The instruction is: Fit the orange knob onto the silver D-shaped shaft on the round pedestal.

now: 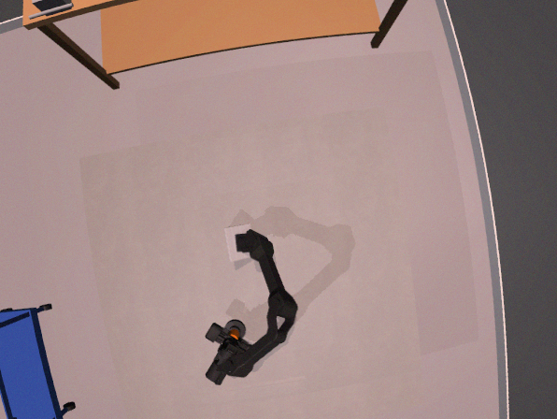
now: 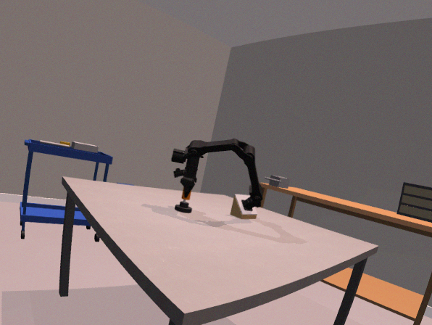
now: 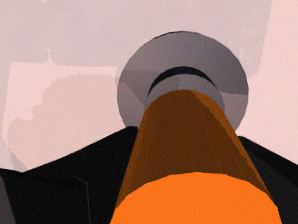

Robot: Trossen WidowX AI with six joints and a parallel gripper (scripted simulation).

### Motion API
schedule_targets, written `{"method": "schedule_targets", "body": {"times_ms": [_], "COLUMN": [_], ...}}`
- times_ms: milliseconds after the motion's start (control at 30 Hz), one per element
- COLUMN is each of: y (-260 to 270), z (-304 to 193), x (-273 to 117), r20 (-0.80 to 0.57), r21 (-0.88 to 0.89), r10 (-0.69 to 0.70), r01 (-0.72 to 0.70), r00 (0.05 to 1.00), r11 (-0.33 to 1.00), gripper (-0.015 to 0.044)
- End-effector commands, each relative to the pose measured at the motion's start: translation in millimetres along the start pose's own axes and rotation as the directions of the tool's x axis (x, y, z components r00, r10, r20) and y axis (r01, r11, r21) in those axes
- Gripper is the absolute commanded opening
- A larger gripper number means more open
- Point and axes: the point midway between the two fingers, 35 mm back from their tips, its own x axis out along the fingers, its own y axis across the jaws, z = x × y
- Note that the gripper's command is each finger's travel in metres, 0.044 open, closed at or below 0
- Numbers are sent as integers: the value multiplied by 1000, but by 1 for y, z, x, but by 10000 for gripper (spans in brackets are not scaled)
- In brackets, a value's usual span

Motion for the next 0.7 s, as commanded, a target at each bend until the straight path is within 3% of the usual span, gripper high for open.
{"method": "schedule_targets", "body": {"times_ms": [0, 467, 667], "y": [0, 0, -1], "z": [1, 1, 2], "x": [-1, -4, -5], "r20": [8, 8, 9], "r21": [-10, -19, -207], "r10": [3, 3, 3], "r01": [-3, -3, -1], "r00": [1000, 1000, 1000], "r11": [1000, 1000, 978], "gripper": [0, 0, 0]}}
